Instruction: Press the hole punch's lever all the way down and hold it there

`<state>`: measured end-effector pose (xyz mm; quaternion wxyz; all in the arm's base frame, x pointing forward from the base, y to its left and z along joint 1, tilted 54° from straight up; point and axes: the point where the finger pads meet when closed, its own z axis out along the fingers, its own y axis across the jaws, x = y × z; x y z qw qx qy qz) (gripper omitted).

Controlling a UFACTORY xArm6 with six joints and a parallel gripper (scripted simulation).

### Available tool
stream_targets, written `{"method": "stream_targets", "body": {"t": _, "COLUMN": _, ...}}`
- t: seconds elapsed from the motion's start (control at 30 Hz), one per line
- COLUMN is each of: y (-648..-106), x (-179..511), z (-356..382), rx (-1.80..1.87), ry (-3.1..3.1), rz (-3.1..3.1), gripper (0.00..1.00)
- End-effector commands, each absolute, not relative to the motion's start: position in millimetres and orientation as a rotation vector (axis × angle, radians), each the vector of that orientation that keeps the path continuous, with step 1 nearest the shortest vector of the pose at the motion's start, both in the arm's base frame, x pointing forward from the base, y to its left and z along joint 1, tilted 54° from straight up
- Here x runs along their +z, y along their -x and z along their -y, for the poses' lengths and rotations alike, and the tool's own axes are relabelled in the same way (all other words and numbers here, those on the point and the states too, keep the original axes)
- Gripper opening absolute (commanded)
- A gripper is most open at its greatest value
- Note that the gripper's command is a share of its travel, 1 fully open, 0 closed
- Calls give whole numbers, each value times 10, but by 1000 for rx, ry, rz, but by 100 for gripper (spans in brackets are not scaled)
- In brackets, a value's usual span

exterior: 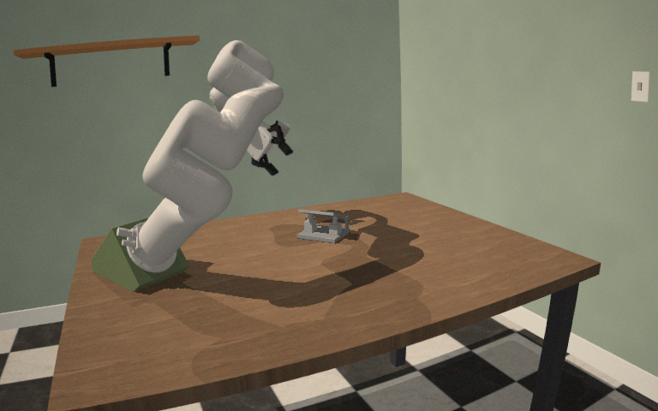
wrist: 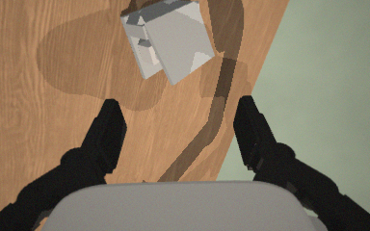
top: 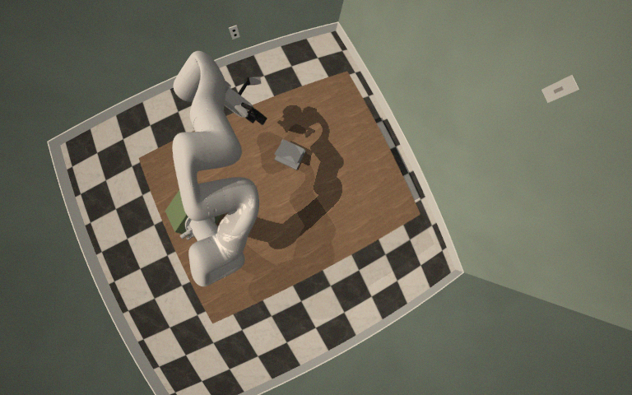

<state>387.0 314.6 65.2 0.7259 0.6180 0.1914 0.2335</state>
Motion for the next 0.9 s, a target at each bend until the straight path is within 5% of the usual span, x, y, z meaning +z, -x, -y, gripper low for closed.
{"method": "stream_targets", "body": {"t": 0.0, "y": -4024, "x": 824, "z": -3016, "rx": 437, "ry": -1472, "rz": -481, "gripper": 100}}
{"method": "stream_targets", "body": {"t": 0.87, "y": -4182, "x": 1592, "z": -2056, "rx": 180, "ry": -2021, "rz": -664, "gripper": 100}}
